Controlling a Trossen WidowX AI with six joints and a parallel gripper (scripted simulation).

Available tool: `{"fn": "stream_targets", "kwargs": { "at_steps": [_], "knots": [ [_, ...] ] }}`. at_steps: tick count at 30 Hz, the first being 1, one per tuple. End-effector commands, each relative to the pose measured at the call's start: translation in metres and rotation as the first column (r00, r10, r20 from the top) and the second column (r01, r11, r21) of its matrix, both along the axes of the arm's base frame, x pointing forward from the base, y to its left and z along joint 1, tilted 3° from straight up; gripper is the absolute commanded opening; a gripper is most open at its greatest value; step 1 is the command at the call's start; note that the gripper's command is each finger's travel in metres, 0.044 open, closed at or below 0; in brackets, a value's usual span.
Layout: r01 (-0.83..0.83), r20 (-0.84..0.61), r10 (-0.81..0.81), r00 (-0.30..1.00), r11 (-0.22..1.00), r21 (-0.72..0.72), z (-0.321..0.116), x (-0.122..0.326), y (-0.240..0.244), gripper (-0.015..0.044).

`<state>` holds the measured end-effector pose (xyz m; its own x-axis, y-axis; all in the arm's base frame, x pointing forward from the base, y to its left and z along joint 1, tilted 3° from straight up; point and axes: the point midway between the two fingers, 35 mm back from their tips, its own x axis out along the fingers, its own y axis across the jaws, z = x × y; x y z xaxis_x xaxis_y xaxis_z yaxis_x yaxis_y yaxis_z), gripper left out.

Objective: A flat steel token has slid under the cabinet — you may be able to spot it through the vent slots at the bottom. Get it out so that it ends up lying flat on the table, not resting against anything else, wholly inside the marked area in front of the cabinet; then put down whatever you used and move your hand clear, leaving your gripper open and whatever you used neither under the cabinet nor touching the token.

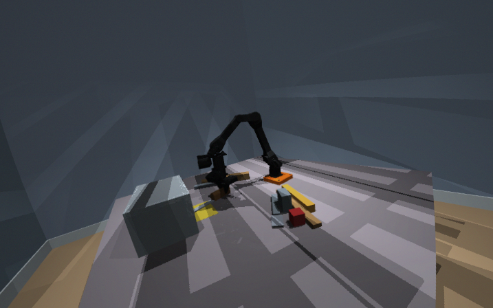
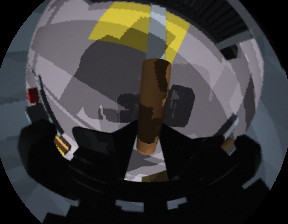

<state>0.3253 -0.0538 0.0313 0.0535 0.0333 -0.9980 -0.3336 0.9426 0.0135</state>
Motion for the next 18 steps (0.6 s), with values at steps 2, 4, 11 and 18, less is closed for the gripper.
{"fn": "stream_targets", "kwargs": {
  "at_steps": [2,4,11,18],
  "knots": [
    [-0.001,-0.002,0.001,1.000,1.000,0.001,-0.001,-0.008,-0.003,0.0000],
    [-0.001,-0.002,0.001,1.000,1.000,0.001,-0.001,-0.010,-0.004,0.0000],
    [-0.001,-0.003,0.001,1.000,1.000,0.000,-0.002,-0.018,-0.007,0.0000],
    [-0.001,-0.003,0.001,1.000,1.000,0.000,-0.003,-0.027,-0.010,0.0000]
  ]
}}
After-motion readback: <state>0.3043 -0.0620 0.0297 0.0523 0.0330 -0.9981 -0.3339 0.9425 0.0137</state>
